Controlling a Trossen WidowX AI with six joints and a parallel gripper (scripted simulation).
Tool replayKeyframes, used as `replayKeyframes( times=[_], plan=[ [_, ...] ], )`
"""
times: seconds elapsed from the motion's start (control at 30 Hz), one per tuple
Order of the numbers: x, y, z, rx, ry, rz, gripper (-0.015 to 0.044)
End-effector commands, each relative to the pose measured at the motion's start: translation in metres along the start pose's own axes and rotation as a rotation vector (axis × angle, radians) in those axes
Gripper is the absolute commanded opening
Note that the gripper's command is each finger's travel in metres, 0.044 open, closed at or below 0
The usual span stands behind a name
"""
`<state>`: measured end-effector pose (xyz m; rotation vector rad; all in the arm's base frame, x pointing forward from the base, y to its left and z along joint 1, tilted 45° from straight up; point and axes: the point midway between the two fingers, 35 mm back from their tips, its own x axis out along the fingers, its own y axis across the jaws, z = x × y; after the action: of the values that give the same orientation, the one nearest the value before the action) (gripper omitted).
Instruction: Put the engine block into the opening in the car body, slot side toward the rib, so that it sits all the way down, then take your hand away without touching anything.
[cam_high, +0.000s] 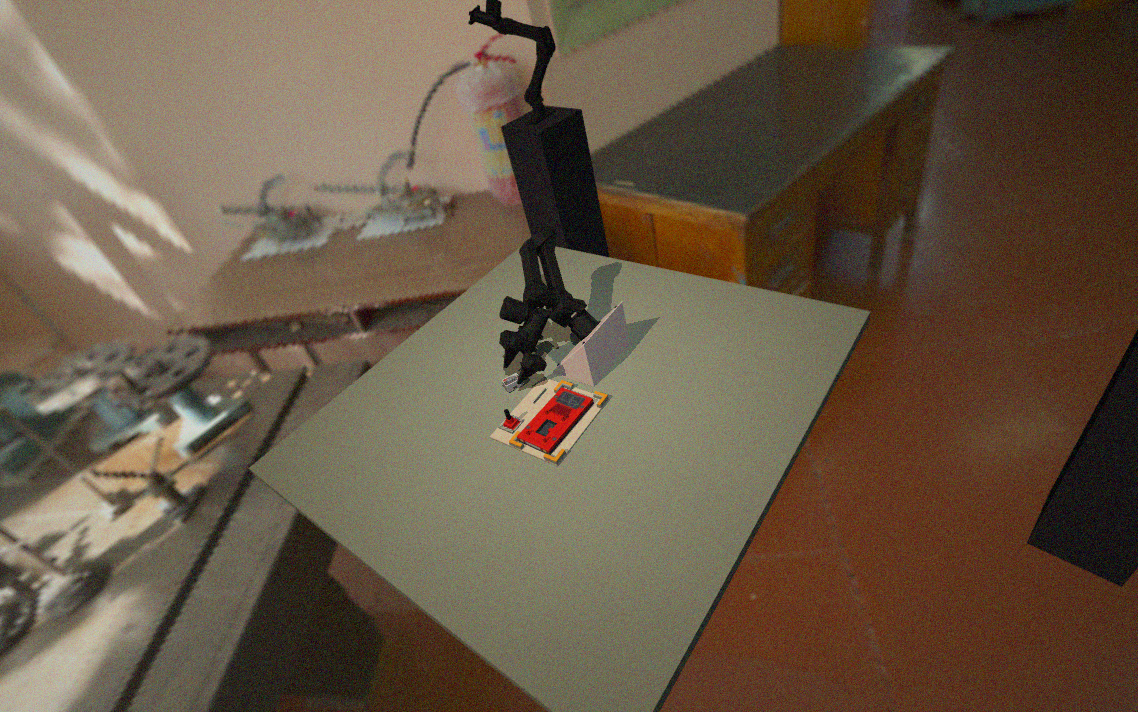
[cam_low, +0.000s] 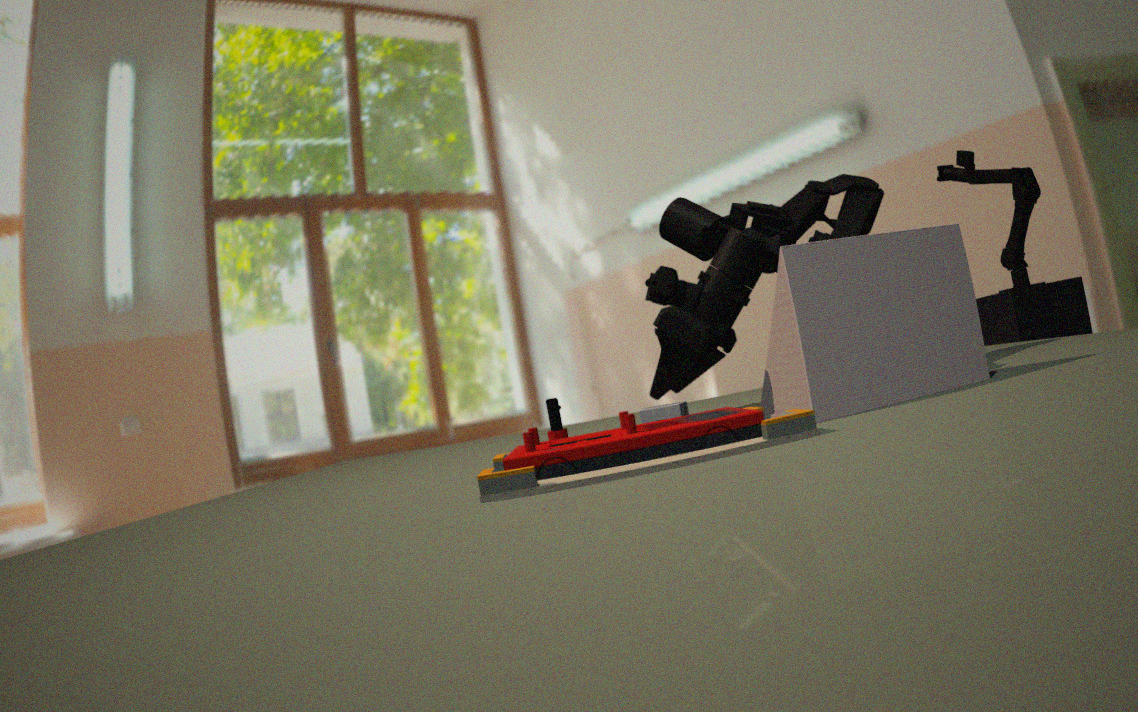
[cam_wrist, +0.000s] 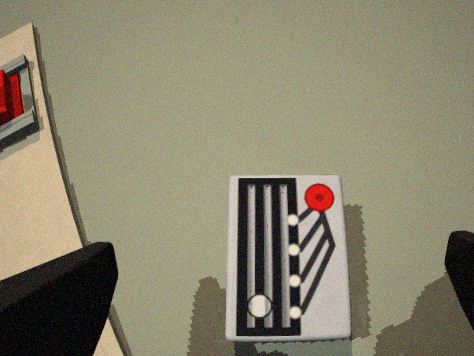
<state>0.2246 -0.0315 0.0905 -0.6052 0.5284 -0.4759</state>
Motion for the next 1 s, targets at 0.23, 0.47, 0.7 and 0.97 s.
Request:
replayKeyframes(
  times=[0.23, 0.47, 0.7, 0.97],
  plan=[
    [0.0, 0.001, 0.0, -0.006, -0.002, 0.005, 0.044],
    [0.001, 0.004, 0.002, 0.002, 0.024, 0.03, 0.044],
    [0.005, 0.011, 0.007, 0.018, 0.137, 0.086, 0.044],
    [0.005, 0.013, 0.018, 0.022, 0.375, 0.098, 0.044]
  ],
)
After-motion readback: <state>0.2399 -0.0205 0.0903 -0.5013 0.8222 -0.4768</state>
